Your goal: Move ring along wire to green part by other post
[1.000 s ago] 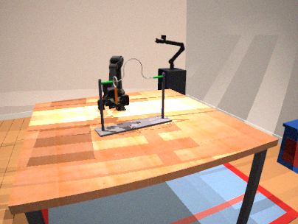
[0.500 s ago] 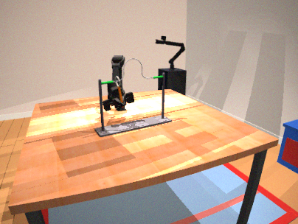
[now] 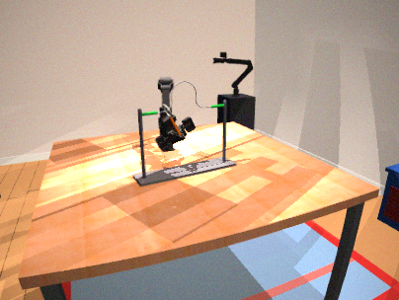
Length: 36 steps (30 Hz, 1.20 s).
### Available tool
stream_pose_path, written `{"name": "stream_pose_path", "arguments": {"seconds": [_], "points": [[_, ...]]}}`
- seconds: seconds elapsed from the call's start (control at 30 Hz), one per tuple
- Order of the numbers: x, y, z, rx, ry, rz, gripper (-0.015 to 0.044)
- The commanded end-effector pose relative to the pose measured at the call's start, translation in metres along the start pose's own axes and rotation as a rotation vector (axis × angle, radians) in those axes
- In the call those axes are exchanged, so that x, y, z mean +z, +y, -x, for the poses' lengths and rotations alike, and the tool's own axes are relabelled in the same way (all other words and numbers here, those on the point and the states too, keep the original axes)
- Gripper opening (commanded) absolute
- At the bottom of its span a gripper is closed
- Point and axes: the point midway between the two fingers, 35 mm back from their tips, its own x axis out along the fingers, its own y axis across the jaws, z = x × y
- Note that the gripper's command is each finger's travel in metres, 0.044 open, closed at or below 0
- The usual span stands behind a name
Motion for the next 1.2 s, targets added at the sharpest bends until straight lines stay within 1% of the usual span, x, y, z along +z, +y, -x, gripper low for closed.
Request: {"name": "stream_pose_path", "arguments": {"seconds": [0.0, 0.6, 1.17], "points": [[0.002, 0.013, 0.001, -0.001, -0.002, -0.075, -0.015], [0.014, 0.056, 0.023, 0.032, 0.181, -0.346, -0.015], [0.05, 0.101, 0.055, 0.147, 0.421, -0.689, -0.015]]}}
